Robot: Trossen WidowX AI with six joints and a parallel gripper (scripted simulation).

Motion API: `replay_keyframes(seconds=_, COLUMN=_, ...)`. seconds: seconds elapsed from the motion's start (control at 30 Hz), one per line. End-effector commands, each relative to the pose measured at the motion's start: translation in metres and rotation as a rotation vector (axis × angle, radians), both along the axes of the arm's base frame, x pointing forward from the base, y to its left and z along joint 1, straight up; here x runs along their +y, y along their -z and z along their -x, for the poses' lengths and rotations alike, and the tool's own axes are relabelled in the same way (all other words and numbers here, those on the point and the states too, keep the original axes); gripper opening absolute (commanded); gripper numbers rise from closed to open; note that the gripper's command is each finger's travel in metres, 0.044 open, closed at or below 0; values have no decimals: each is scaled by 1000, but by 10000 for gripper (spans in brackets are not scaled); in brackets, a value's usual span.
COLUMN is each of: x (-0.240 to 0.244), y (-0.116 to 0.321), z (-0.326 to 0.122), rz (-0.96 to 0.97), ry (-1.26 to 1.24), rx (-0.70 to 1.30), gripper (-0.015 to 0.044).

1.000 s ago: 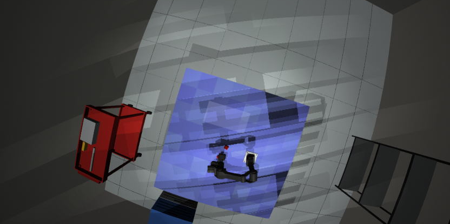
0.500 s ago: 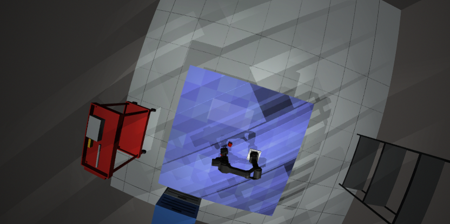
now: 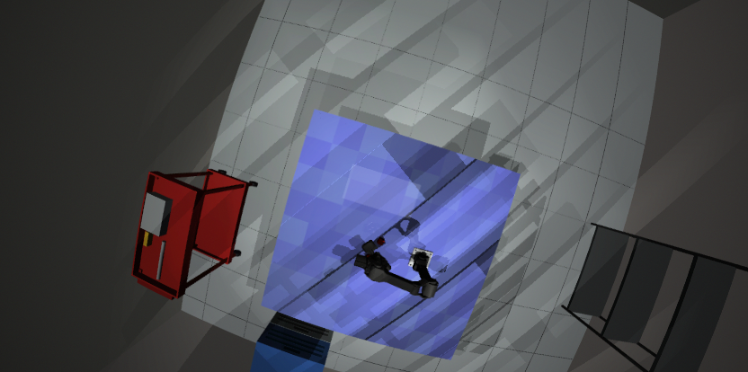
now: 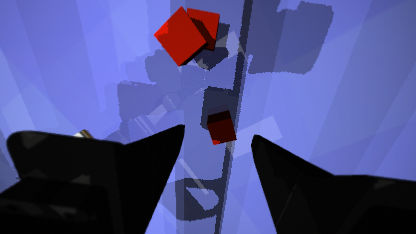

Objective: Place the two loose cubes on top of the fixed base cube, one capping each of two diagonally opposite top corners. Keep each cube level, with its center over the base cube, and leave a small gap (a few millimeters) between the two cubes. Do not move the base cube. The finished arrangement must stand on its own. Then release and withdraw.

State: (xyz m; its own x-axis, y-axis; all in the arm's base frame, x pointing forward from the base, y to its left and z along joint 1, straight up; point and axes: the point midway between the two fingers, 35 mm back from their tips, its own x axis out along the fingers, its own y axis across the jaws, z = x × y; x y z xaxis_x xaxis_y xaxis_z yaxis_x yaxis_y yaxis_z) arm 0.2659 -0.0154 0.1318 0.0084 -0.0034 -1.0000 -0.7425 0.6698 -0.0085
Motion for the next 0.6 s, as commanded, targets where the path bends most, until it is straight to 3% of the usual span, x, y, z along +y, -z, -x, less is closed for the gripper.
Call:
replay_keyframes(seconds=0.0, x=-23, y=-16, z=9, rz=9, ry=-281, rx=-20, gripper=265)
replay_keyframes(seconds=0.13, x=-33, y=-21, z=15, rz=8, ry=-419, rx=-14, gripper=265)
replay_keyframes(seconds=0.57, x=-33, y=-20, z=15, rz=8, ry=-426, rx=-14, gripper=265)
